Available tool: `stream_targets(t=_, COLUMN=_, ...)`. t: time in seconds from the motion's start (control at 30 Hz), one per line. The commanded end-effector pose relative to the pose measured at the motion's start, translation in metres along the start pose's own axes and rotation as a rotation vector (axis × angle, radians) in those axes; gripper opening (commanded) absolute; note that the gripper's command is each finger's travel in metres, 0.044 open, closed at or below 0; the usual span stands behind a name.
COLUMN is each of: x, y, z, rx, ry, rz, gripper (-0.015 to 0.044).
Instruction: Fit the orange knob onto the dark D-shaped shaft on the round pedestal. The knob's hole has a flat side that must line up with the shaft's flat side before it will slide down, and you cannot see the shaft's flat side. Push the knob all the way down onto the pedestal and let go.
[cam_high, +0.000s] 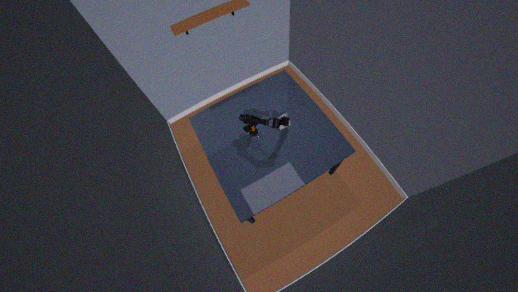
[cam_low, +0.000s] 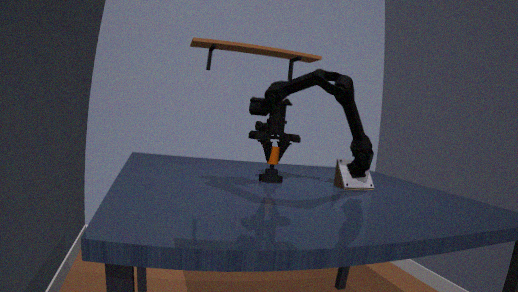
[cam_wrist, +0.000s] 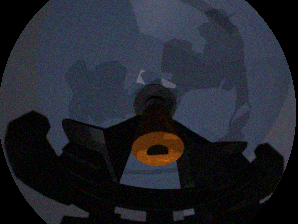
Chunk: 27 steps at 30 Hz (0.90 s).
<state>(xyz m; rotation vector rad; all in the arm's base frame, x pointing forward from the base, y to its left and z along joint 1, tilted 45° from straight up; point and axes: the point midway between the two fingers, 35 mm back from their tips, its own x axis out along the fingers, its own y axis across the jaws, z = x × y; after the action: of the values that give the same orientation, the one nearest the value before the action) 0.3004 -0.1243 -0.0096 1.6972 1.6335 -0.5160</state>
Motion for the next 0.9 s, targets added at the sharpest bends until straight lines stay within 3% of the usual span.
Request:
stream_targets(t=0.0, x=-0.0017, y=0.0003, z=-0.0002, rx=0.089, ry=-0.002, rz=-0.001, gripper=0.0000)
stream_targets(t=0.87, x=0.0034, y=0.0002, z=0.0001, rx=0.183, ry=-0.002, rz=-0.001, gripper=0.0000)
